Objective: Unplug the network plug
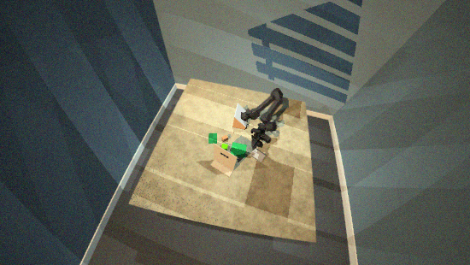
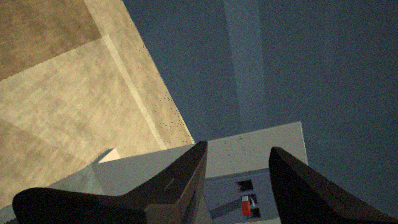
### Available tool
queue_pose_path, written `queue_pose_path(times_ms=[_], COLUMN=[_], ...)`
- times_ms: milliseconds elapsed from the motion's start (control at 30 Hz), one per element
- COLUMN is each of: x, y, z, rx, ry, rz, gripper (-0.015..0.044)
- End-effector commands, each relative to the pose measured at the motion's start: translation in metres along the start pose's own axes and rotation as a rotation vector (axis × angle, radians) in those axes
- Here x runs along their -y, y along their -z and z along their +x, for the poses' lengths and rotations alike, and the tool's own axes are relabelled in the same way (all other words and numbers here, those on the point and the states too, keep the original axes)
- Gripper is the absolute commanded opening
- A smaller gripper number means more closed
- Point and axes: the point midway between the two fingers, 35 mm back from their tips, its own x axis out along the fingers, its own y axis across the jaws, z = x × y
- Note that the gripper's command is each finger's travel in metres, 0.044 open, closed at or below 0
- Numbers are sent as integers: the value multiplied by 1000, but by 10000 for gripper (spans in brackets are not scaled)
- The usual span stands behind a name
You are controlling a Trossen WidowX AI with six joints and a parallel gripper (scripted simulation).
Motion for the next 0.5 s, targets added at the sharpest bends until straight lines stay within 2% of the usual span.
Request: queue_pose_path(times_ms=[0,300,467], x=[5,18,19], y=[38,118,123], z=[2,-9,-11], rx=[-96,-316,-331], ry=[42,107,109], rz=[-104,-327,-343], gripper=[156,156,156])
